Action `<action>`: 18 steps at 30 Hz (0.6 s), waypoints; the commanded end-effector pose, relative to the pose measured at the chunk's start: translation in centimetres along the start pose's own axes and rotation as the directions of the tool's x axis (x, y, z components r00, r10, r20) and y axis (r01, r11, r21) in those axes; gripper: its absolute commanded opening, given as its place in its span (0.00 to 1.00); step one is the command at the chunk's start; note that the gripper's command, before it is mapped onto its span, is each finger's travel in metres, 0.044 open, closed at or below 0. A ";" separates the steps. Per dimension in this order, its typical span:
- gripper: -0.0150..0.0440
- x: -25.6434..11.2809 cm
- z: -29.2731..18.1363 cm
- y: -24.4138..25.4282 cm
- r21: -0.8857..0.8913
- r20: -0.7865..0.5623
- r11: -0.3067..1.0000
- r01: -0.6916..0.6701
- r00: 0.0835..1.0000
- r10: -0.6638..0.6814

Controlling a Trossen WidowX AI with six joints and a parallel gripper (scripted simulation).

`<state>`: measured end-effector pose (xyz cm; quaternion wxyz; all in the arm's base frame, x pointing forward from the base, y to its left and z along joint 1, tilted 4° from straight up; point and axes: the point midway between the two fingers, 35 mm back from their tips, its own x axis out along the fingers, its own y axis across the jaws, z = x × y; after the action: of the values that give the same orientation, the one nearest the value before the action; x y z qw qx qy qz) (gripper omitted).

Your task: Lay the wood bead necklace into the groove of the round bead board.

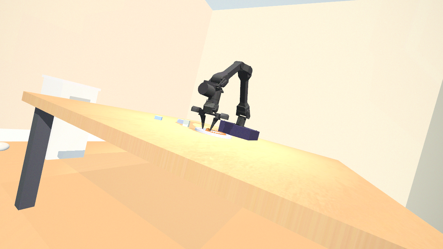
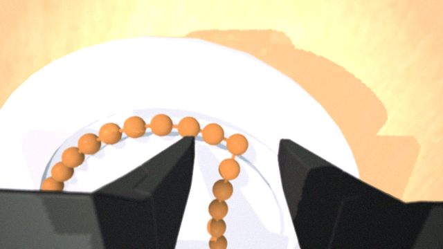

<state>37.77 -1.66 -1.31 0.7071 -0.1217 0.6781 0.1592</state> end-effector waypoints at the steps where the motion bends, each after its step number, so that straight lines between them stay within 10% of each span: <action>1: 0.74 0.0 0.0 0.0 0.000 0.000 1.000 0.000 1.000 0.000; 7: 1.00 -0.1 -0.1 0.0 0.000 -0.003 1.000 -0.002 1.000 0.002; 18: 1.00 -0.4 -0.1 0.0 -0.004 0.001 1.000 -0.001 1.000 0.001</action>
<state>37.68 -1.70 -0.93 0.7073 -0.1216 0.6780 0.1590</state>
